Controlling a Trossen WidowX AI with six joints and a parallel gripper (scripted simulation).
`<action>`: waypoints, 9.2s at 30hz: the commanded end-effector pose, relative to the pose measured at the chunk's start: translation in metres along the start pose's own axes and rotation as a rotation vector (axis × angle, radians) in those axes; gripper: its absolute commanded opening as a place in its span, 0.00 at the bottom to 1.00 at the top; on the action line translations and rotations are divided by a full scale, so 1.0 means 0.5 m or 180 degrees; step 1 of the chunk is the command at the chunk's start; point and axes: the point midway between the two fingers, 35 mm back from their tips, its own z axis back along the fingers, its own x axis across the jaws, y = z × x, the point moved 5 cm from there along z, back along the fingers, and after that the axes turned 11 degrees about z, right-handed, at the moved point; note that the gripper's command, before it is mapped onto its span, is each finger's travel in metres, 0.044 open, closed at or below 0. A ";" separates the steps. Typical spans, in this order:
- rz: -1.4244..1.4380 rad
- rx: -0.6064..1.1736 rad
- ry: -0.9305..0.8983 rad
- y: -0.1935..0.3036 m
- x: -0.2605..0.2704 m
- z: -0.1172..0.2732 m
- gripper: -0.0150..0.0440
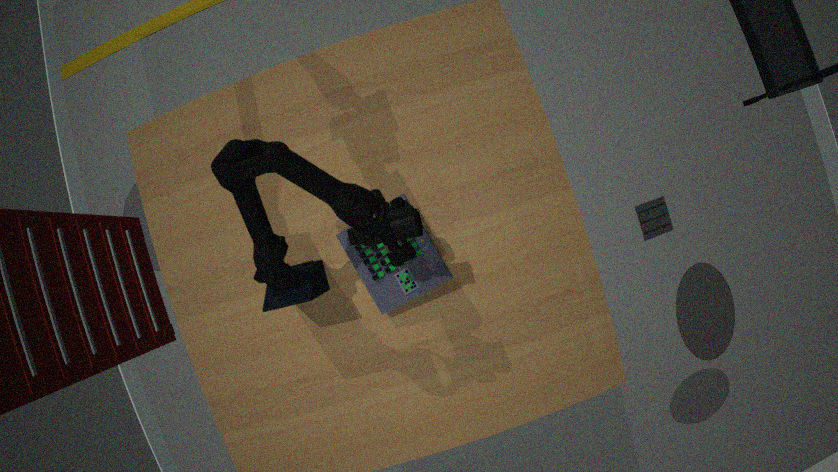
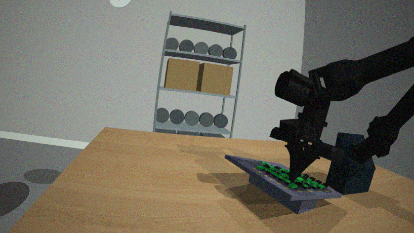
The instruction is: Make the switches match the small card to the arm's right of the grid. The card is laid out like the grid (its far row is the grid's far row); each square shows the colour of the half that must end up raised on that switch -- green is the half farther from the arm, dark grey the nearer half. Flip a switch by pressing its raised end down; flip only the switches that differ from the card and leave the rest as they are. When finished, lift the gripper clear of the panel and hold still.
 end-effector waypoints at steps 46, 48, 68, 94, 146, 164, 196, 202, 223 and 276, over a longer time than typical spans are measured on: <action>-0.0004 0.0165 -0.0019 -0.018 -0.147 0.037 0.25; -0.0004 0.0165 -0.0019 -0.018 -0.147 0.037 0.25; -0.0004 0.0164 -0.0019 -0.017 -0.147 0.009 0.25; -0.0004 0.0164 -0.0020 -0.017 -0.147 0.008 0.25; 0.0030 0.0156 -0.0004 -0.021 -0.147 0.003 0.25; -0.0013 0.0092 -0.0004 0.045 -0.041 0.128 0.25; -0.0012 0.0168 -0.0025 0.043 -0.041 0.031 0.25; -0.0011 0.0167 -0.0025 0.044 -0.041 0.012 0.25; -0.0011 0.0167 -0.0026 0.044 -0.041 0.010 0.25; -0.0011 0.0167 -0.0026 0.044 -0.041 -0.001 0.25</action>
